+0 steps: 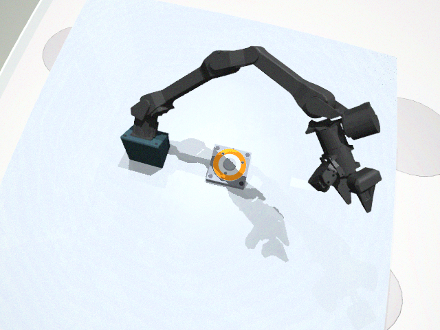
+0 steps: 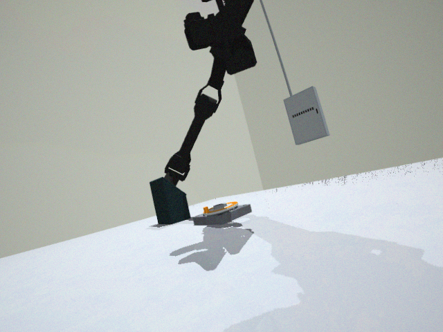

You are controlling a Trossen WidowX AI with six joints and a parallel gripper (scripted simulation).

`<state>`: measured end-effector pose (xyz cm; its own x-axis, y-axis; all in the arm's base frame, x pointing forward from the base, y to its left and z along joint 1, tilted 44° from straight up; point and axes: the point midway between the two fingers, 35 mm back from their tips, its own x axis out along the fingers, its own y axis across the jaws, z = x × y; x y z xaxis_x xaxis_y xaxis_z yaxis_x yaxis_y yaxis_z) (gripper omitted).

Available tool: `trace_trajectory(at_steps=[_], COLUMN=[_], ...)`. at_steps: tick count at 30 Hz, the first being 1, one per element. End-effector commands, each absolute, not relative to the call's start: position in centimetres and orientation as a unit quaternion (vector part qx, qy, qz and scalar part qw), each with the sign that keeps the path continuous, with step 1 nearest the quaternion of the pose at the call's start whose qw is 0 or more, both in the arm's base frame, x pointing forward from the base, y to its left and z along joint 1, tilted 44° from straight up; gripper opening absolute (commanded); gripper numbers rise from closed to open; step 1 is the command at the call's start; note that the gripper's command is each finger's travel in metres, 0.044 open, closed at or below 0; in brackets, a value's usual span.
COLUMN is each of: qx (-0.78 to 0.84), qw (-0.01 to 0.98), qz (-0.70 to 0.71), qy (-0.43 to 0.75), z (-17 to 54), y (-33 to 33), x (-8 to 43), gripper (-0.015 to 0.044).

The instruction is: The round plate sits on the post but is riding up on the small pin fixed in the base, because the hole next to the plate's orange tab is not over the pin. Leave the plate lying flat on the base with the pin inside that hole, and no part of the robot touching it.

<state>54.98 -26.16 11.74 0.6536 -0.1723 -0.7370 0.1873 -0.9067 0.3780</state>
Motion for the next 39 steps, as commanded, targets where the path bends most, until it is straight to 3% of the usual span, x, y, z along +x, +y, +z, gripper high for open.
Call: trace_trajectory(at_steps=[1, 8, 15, 28, 39], qx=[0.881, 0.772, 0.653, 0.468, 0.327], qw=[0.222, 0.411, 0.528, 0.629, 0.664], qz=[-0.418, -0.421, -0.34, -0.115, 0.126], qy=[0.01, 0.241, 0.424, 0.61, 0.661], z=[11.6, 6.0, 2.2, -1.4, -2.7], y=[-26.0, -21.5, -17.2, -10.8, -5.5], x=[54.9, 50.7, 46.2, 38.5, 31.4], gripper=[0.0374, 0.019, 0.0006, 0.0, 0.0])
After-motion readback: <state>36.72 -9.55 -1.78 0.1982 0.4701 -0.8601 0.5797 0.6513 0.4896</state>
